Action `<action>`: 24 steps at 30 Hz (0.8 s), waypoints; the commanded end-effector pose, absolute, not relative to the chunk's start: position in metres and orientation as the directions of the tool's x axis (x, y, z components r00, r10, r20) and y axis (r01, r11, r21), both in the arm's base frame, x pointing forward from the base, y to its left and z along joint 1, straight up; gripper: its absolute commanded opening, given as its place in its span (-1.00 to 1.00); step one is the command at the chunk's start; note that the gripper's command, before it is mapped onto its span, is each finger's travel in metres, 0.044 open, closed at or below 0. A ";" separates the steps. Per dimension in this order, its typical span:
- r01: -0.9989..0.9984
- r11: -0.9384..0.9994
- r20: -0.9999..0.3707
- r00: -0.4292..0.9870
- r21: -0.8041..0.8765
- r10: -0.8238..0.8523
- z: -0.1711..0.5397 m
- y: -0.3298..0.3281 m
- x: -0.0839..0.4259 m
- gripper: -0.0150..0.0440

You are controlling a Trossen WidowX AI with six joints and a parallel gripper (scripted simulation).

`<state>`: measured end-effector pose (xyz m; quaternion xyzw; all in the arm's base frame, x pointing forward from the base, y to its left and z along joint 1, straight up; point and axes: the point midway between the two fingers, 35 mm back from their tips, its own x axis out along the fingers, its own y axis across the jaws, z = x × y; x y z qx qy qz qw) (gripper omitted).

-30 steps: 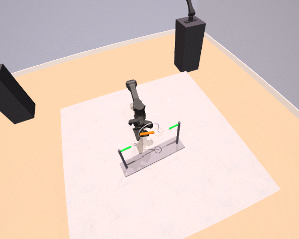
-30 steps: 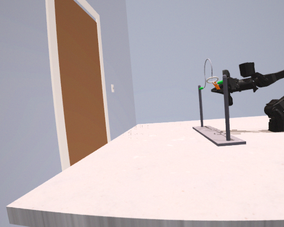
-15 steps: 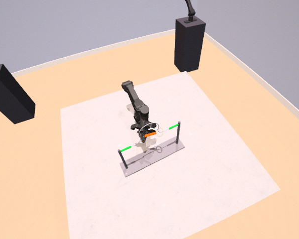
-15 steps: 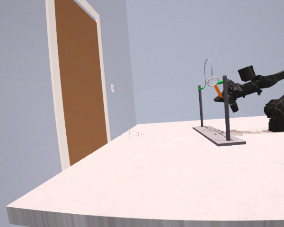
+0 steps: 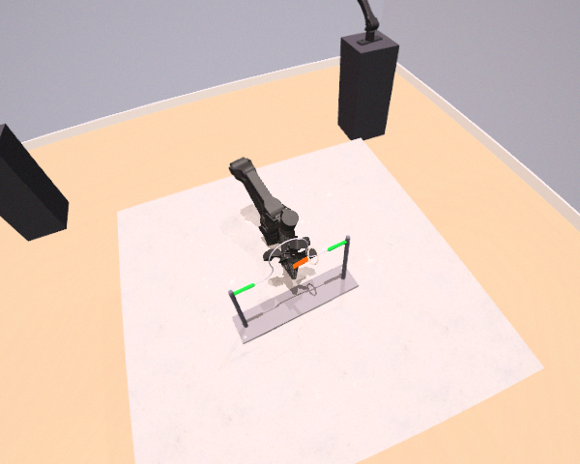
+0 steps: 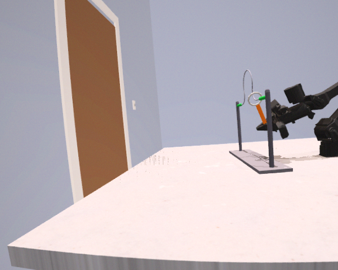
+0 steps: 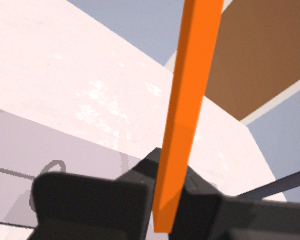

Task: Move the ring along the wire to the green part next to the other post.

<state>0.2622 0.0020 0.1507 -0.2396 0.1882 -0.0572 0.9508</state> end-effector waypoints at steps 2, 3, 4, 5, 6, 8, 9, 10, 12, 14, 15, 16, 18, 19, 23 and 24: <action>0.014 0.921 -0.362 0.917 -0.389 -0.167 0.143 0.017 0.261 -1.00; 0.013 0.929 -0.368 0.916 -0.369 -0.159 0.142 0.020 0.260 -1.00; 0.012 0.937 -0.373 0.915 -0.350 -0.151 0.141 0.023 0.260 -1.00; 0.011 0.944 -0.378 0.915 -0.330 -0.143 0.140 0.027 0.260 -1.00; 0.010 0.950 -0.383 0.914 -0.312 -0.135 0.139 0.030 0.259 -1.00; 0.008 0.961 -0.391 0.912 -0.277 -0.121 0.137 0.036 0.259 -1.00; 0.008 0.966 -0.395 0.912 -0.260 -0.113 0.136 0.039 0.258 -1.00; 0.007 0.970 -0.399 0.911 -0.243 -0.106 0.136 0.043 0.258 -1.00; 0.006 0.977 -0.405 0.910 -0.213 -0.094 0.135 0.048 0.257 -1.00; 0.005 0.983 -0.410 0.908 -0.185 -0.082 0.134 0.054 0.257 -1.00; 0.005 0.985 -0.412 0.908 -0.171 -0.076 0.134 0.056 0.256 -1.00; 0.004 0.987 -0.414 0.907 -0.160 -0.071 0.134 0.059 0.256 -1.00; 0.004 0.990 -0.418 0.906 -0.138 -0.062 0.133 0.063 0.256 -1.00; 0.003 0.992 -0.419 0.906 -0.128 -0.057 0.133 0.066 0.255 -1.00; 0.003 0.995 -0.424 0.905 -0.096 -0.043 0.133 0.074 0.255 -1.00; 0.003 0.996 -0.425 0.904 -0.090 -0.041 0.133 0.075 0.254 -1.00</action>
